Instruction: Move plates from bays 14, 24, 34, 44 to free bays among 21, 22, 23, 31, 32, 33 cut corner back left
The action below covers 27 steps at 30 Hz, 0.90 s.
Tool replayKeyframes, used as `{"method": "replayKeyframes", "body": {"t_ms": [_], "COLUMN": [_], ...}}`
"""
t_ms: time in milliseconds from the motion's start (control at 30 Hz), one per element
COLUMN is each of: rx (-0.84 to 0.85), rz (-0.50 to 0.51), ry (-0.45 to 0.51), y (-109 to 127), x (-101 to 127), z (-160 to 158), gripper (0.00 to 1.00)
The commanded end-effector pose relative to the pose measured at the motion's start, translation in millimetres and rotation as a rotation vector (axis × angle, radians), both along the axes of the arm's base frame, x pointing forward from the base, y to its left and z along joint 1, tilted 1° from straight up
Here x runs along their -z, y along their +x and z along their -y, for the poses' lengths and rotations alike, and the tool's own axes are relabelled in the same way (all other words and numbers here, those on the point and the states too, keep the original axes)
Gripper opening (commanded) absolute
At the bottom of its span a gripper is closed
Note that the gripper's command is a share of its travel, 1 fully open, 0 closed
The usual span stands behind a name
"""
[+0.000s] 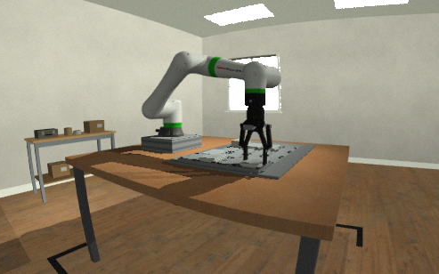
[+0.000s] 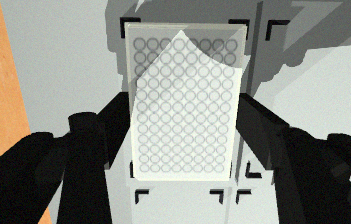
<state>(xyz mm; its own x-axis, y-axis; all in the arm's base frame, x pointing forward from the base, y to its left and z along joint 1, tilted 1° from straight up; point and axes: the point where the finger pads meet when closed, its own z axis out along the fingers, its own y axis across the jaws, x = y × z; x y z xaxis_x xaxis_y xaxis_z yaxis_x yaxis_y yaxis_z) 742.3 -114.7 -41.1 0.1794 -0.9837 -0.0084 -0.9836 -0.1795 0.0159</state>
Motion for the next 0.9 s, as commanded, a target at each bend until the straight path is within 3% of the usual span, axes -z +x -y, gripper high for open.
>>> {"method": "replayKeyframes", "body": {"t_ms": [0, 867], "rx": [0.000, 0.000], "rz": [0.003, 0.003], "ry": [-0.001, -0.001], "y": [0.9, 0.9], "x": [-1.9, -1.8], "z": [0.3, 0.3], "gripper": [0.60, 0.59]}}
